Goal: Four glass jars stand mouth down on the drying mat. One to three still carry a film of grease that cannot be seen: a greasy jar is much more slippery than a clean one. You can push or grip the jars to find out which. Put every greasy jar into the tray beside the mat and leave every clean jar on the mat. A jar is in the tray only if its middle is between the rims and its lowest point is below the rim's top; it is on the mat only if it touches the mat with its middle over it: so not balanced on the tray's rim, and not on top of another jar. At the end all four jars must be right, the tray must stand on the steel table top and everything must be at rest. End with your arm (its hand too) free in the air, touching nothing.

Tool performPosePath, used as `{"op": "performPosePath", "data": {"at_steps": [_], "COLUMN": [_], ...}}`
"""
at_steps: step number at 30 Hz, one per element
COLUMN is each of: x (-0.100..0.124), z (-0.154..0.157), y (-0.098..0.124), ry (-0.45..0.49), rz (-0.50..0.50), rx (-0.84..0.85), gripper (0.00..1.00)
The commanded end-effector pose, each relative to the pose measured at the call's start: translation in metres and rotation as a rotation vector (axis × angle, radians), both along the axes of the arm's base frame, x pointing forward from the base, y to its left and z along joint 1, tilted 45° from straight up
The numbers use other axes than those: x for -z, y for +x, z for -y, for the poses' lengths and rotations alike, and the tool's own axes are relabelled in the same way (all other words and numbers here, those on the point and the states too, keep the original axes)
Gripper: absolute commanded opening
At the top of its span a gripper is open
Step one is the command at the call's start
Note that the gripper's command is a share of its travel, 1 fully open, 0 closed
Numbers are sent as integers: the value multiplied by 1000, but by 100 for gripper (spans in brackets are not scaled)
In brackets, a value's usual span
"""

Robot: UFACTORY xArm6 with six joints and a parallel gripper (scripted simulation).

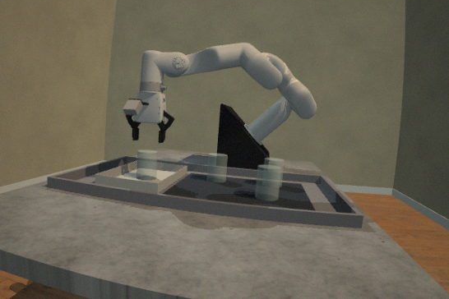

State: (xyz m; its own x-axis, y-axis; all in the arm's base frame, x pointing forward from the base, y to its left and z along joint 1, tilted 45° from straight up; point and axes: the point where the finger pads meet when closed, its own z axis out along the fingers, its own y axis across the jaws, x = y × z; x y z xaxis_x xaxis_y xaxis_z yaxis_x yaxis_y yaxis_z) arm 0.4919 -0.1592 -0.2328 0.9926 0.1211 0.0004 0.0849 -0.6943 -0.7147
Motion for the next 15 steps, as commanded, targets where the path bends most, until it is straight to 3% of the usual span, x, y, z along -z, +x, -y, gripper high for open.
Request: {"op": "performPosePath", "data": {"at_steps": [1,6,15], "x": [-13,-27,-27], "z": [14,27,27], "y": [3,5,5], "ry": [-3,-3,-3], "rz": [5,5,5], "rx": [2,2,2], "gripper": [100,100,100]}}
